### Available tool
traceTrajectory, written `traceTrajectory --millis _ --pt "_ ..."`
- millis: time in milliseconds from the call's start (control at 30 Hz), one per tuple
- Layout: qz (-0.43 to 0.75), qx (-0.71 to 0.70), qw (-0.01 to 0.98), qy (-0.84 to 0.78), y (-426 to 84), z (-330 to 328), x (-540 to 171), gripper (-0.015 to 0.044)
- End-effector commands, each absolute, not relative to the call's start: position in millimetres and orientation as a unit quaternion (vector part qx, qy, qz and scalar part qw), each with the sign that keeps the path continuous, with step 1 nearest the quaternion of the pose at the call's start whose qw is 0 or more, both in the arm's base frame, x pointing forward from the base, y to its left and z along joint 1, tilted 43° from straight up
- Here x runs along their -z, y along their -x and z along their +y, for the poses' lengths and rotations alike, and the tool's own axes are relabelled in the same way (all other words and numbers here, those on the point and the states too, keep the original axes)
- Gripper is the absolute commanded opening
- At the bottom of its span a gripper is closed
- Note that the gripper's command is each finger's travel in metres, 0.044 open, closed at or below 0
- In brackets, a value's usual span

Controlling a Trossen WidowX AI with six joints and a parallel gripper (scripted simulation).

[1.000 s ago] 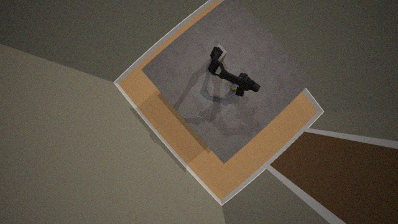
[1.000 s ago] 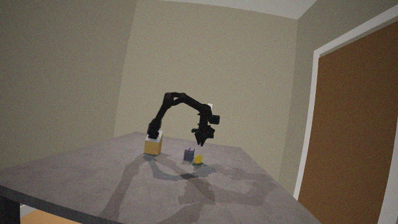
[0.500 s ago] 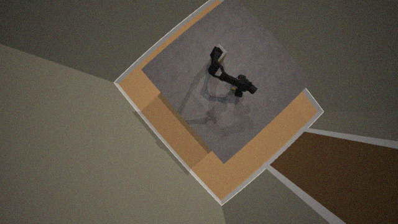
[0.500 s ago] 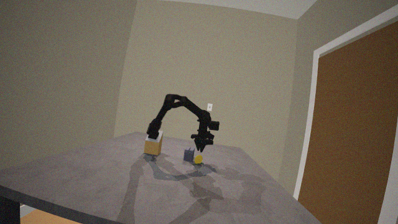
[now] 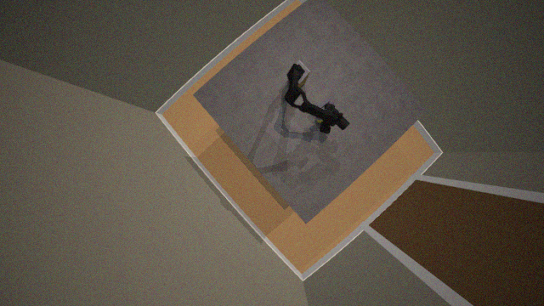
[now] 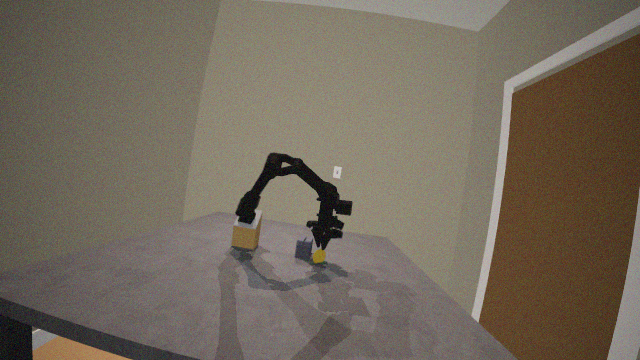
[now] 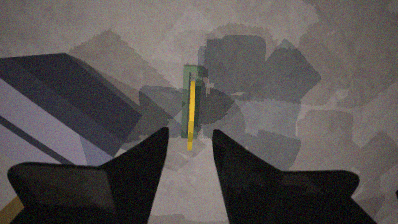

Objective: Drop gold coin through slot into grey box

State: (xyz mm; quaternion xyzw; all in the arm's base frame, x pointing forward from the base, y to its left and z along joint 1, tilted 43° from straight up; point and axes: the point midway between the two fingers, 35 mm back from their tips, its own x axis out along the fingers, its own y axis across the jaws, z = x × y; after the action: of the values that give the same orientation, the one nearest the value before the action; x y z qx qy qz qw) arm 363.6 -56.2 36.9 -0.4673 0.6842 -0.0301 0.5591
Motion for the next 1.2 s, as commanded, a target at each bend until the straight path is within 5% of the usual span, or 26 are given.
traceTrajectory --millis 0,1033,1167 --pt "0.685 0.03 0.557 0.469 -364 -62 -30 0.0161" --pt "0.685 0.032 0.556 0.47 -366 -95 4 0.0161" --pt "0.685 0.032 0.556 0.47 -366 -95 4 0.0056"
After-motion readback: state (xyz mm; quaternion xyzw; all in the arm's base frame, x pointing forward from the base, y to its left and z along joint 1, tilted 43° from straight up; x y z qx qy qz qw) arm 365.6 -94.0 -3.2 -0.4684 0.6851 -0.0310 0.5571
